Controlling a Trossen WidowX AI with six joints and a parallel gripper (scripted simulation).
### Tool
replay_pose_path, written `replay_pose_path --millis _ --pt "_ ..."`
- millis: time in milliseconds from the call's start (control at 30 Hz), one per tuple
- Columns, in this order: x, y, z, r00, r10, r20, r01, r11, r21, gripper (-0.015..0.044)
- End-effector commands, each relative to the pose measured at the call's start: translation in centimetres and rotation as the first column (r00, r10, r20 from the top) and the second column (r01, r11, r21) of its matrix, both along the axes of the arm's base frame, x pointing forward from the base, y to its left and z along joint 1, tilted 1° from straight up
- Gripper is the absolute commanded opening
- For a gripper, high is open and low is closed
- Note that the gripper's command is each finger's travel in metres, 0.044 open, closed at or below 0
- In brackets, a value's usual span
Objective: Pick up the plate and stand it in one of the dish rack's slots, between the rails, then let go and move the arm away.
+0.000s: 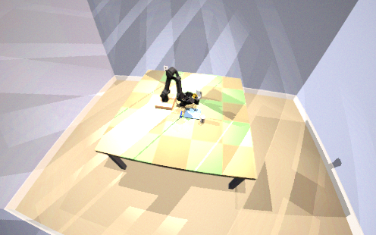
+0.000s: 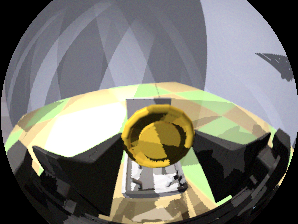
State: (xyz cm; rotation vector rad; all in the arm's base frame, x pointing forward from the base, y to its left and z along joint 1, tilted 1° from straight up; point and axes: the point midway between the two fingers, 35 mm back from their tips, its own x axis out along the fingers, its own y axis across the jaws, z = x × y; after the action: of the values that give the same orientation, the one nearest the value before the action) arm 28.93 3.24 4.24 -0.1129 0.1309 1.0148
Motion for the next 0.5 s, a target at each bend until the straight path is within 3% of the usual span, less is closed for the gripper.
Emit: replay_pose_path --millis 0,467 --pt "-0.2 0.4 -0.4 1.000 -0.001 -0.005 0.001 1.000 0.002 0.0000" --pt "-0.1 0.4 -2.0 1.000 0.002 0.003 -0.002 1.000 -0.001 0.0000"
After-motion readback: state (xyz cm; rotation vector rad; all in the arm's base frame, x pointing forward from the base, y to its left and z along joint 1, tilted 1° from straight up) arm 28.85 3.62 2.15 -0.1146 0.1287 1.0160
